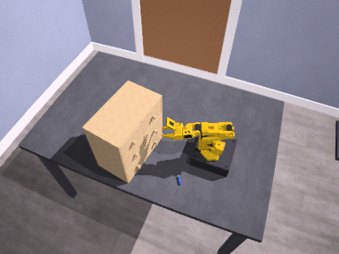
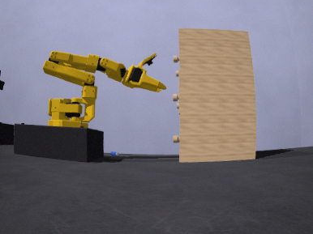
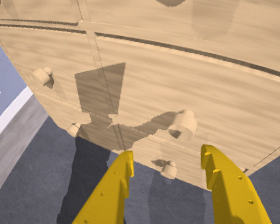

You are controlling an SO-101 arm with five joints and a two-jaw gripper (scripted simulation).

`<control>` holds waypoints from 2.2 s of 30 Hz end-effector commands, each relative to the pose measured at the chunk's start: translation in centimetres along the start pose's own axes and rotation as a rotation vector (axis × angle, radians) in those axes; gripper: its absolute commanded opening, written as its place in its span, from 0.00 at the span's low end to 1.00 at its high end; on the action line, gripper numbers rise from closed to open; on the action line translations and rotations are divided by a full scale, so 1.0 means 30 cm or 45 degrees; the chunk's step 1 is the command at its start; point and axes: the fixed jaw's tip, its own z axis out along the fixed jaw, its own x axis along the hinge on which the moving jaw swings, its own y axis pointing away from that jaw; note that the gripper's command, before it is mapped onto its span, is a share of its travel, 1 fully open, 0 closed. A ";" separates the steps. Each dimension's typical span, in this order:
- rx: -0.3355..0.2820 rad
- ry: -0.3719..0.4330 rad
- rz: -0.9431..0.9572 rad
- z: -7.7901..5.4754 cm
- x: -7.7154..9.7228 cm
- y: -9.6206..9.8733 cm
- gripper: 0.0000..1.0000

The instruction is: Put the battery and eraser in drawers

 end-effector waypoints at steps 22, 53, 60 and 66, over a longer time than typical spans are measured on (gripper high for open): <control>0.013 0.017 0.011 0.005 0.021 -0.008 0.21; 0.034 0.017 0.018 0.040 0.019 -0.022 0.21; 0.043 0.017 0.021 0.055 0.019 -0.027 0.21; 0.047 0.017 0.022 0.063 0.019 -0.030 0.21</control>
